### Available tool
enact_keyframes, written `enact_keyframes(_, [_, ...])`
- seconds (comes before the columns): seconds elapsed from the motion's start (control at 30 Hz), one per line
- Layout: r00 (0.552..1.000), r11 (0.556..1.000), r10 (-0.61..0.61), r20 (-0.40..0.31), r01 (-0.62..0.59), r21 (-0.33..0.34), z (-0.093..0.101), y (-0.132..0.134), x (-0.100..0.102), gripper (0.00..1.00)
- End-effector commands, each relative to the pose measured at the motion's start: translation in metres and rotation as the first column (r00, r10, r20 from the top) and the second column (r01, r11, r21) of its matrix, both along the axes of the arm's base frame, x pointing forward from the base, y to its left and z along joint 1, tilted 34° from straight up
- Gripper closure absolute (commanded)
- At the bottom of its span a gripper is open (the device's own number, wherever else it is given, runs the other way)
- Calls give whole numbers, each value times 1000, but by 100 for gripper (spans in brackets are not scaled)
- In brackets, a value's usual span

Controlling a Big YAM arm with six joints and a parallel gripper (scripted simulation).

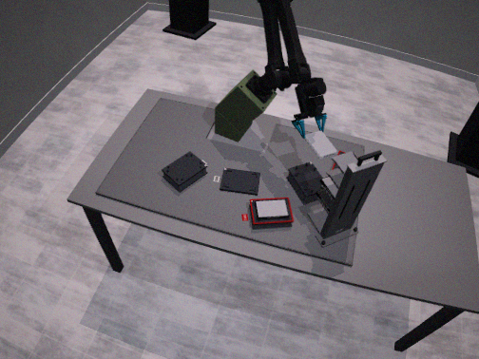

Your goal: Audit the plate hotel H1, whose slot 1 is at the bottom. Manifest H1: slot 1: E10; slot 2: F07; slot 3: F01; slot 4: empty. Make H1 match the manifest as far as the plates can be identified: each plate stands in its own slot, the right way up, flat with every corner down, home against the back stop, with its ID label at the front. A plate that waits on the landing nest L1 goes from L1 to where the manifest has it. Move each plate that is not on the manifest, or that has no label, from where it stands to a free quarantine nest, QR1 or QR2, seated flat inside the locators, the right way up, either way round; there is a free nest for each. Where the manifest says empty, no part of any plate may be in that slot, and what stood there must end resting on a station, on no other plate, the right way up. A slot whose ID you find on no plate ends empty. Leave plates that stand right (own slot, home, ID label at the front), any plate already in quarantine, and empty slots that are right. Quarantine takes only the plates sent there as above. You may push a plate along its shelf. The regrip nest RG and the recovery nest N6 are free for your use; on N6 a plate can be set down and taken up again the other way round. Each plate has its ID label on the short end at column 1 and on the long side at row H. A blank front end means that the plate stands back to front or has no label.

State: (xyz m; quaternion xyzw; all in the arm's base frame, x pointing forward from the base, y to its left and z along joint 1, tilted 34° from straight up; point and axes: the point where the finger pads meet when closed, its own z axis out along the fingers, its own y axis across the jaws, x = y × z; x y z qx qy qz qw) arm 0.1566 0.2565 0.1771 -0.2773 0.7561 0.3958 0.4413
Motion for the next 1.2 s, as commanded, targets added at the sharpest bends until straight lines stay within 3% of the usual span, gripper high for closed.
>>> enact_keyframes(0.0, [1000, 999, -1, 9, 1, 36, 10, 6, 1, 14])
enact_keyframes(1.17, [1000, 999, -2, 9, 1, 38, -2, 15, 1, 14])
